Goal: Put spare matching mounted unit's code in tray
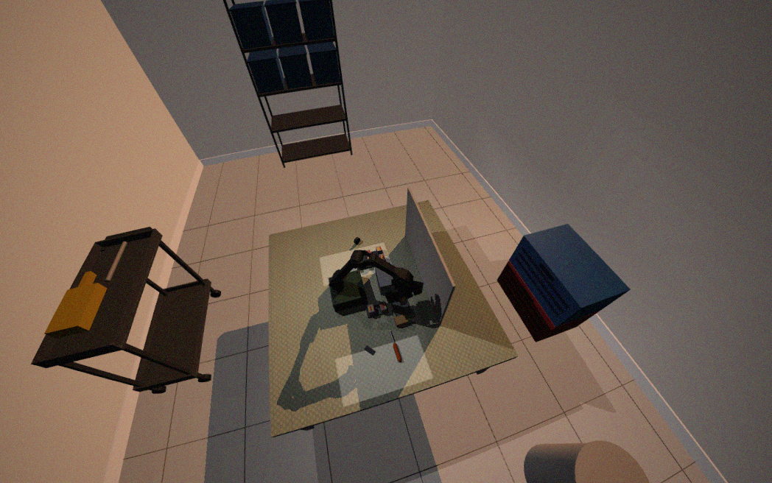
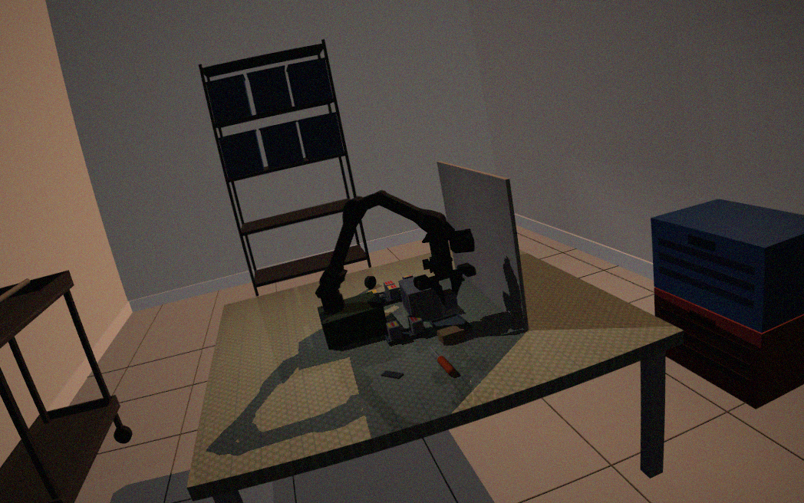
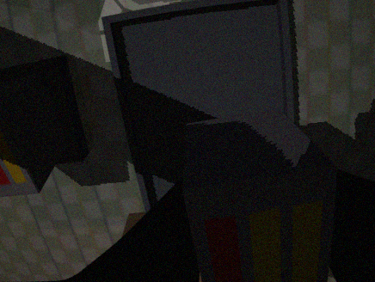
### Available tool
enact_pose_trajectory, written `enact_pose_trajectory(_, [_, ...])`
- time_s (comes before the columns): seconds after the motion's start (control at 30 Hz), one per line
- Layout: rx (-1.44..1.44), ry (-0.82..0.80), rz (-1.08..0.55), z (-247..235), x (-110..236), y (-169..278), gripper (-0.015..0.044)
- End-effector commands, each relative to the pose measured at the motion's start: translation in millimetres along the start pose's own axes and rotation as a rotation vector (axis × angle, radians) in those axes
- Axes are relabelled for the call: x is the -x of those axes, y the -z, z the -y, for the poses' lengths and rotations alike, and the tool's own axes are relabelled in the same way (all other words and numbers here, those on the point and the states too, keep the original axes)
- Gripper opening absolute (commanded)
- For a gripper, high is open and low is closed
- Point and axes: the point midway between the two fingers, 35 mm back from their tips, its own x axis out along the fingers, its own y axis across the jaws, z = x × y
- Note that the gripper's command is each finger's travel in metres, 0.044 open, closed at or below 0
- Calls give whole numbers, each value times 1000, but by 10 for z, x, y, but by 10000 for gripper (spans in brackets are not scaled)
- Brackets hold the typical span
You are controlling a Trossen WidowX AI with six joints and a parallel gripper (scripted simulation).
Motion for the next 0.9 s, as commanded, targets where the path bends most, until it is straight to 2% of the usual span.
enact_pose_trajectory(0.0, [-3,-2,-2,-7,-39,-2,0])
enact_pose_trajectory(0.87, [-3,-2,-2,-29,-290,-22,0])
